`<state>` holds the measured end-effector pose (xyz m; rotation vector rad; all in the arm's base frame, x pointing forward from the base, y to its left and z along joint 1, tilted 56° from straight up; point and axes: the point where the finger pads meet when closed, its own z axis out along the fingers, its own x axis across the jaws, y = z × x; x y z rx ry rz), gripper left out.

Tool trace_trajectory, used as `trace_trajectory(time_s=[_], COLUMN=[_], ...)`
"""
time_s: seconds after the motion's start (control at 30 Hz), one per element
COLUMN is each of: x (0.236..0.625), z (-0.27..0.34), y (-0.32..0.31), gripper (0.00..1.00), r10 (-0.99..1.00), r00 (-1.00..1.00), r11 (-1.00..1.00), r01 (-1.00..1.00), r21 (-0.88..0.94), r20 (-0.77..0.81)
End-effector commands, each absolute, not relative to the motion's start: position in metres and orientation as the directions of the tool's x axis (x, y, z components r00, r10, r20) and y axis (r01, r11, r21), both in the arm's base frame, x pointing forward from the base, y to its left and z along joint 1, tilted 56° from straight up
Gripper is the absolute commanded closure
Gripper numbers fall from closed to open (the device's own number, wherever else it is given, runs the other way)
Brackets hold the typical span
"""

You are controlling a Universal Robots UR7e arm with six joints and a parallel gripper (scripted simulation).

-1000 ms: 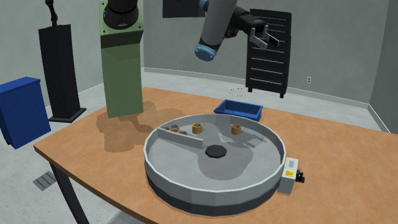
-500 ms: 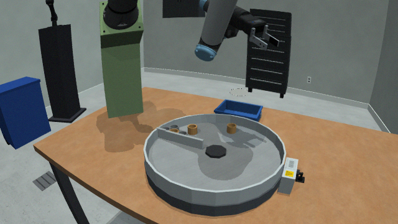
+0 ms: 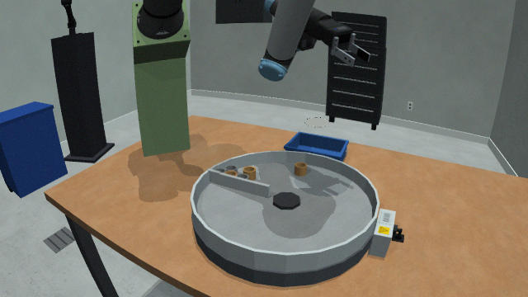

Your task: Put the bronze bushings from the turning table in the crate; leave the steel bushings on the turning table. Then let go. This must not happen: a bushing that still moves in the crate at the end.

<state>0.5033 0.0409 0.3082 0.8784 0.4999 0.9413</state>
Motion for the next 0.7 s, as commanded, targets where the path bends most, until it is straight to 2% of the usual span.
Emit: trace_trajectory(time_s=[0.0, 0.03, 0.07, 0.2, 0.6, 0.63, 0.67], x=[0.486, 0.486, 0.5, 0.49, 0.49, 0.501, 0.499], z=[0.29, 0.29, 0.304, 0.288, 0.288, 0.304, 0.3], y=[0.042, 0.042, 0.041, 0.038, 0.038, 0.04, 0.038], gripper=[0.0, 0.0, 0.0, 0.0, 0.0, 0.0, 0.0], r10=[0.83, 0.83, 0.852, 0.83, 0.83, 0.852, 0.847], r00=[0.556, 0.556, 0.523, 0.556, 0.556, 0.523, 0.531], r11=[0.166, 0.166, 0.271, 0.166, 0.166, 0.271, 0.246], r01=[-0.32, -0.32, -0.452, -0.32, -0.32, -0.452, -0.42], r21=[0.933, 0.933, 0.85, 0.933, 0.933, 0.85, 0.874], r20=[0.043, 0.043, 0.007, 0.043, 0.043, 0.007, 0.017])
